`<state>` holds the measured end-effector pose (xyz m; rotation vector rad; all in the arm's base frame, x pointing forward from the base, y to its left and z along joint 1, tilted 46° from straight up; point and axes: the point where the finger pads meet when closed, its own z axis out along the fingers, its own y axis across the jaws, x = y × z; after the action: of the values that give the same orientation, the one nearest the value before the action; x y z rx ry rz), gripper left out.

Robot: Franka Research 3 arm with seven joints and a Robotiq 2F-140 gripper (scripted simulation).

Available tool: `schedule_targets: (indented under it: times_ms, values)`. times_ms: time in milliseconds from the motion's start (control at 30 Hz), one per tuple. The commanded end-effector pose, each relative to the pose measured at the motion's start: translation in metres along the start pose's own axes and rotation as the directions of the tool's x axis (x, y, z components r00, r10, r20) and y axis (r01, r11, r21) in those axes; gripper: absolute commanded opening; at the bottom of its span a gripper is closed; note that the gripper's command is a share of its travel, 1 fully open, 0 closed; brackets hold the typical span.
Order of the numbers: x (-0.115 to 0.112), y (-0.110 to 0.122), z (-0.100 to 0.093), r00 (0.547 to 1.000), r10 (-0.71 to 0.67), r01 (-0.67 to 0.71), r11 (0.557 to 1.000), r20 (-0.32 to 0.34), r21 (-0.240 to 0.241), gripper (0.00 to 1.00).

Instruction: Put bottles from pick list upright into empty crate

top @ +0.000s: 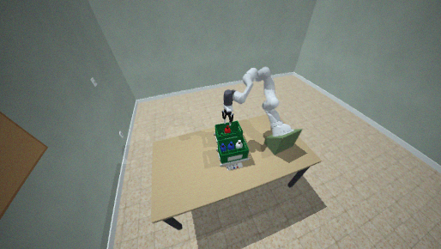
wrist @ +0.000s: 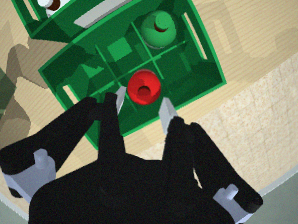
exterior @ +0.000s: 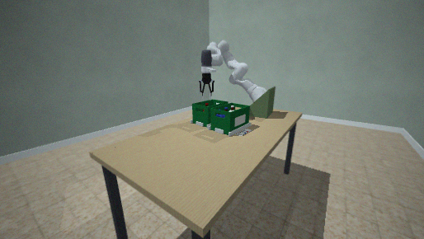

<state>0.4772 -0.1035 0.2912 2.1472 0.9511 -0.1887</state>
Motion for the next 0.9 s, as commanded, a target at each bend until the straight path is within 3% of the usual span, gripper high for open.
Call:
schedule_targets:
  times_ms: [0, 867]
  values:
    - [0.001, 0.001, 0.006, 1.0, 0.004, -0.004, 1.0, -0.003, -0.003, 0.38]
    - [0.001, 0.001, 0.036, 1.0, 0.004, -0.004, 1.0, -0.003, -0.003, 0.38]
